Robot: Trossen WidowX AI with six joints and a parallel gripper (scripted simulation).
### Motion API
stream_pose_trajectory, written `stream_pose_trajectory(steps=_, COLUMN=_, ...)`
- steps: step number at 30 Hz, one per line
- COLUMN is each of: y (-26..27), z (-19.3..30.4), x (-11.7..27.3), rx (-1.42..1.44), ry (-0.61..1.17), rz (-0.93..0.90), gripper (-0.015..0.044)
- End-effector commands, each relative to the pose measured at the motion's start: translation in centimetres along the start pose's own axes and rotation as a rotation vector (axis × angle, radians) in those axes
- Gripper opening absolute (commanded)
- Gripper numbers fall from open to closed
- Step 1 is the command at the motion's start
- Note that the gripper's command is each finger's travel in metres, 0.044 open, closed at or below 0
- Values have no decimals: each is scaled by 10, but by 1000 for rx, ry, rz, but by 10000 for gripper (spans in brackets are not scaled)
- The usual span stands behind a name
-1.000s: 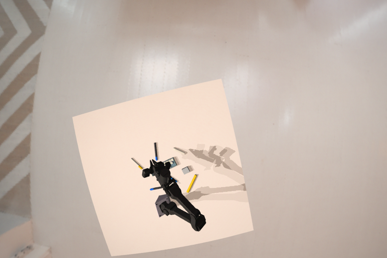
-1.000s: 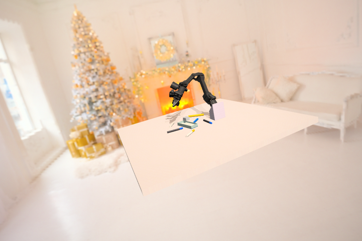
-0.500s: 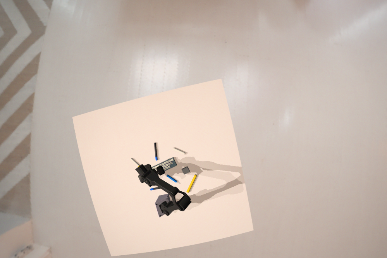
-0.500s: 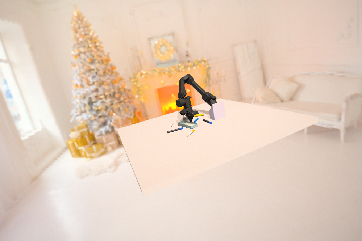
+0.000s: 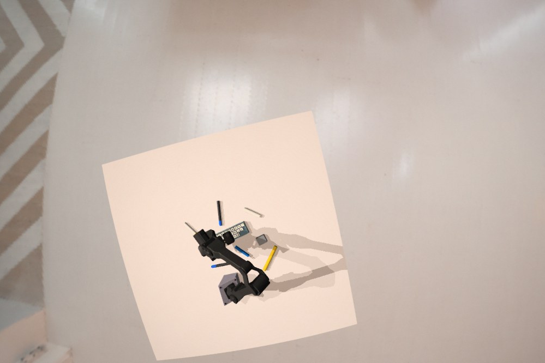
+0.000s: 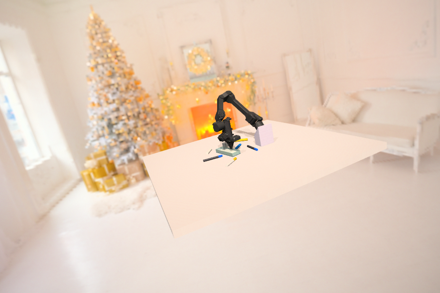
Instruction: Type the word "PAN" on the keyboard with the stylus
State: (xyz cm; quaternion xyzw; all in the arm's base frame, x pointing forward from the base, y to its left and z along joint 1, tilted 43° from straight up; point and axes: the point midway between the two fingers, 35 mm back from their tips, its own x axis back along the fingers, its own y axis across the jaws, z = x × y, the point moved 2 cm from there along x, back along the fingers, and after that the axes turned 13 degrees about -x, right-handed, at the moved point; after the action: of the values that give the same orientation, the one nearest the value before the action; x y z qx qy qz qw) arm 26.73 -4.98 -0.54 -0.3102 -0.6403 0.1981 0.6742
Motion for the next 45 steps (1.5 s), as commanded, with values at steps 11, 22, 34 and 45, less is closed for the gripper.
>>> stream_pose_trajectory(steps=11, y=-51, z=-11, x=1, rx=-24, ry=-6, rz=8, gripper=0)
stream_pose_trajectory(steps=22, y=-119, z=-24, x=2, rx=-25, ry=-7, rz=11, gripper=0)
stream_pose_trajectory(steps=34, y=-110, z=-11, x=2, rx=-25, ry=-6, rz=10, gripper=0)
stream_pose_trajectory(steps=45, y=-97, z=13, x=1, rx=-24, ry=-5, rz=10, gripper=0)
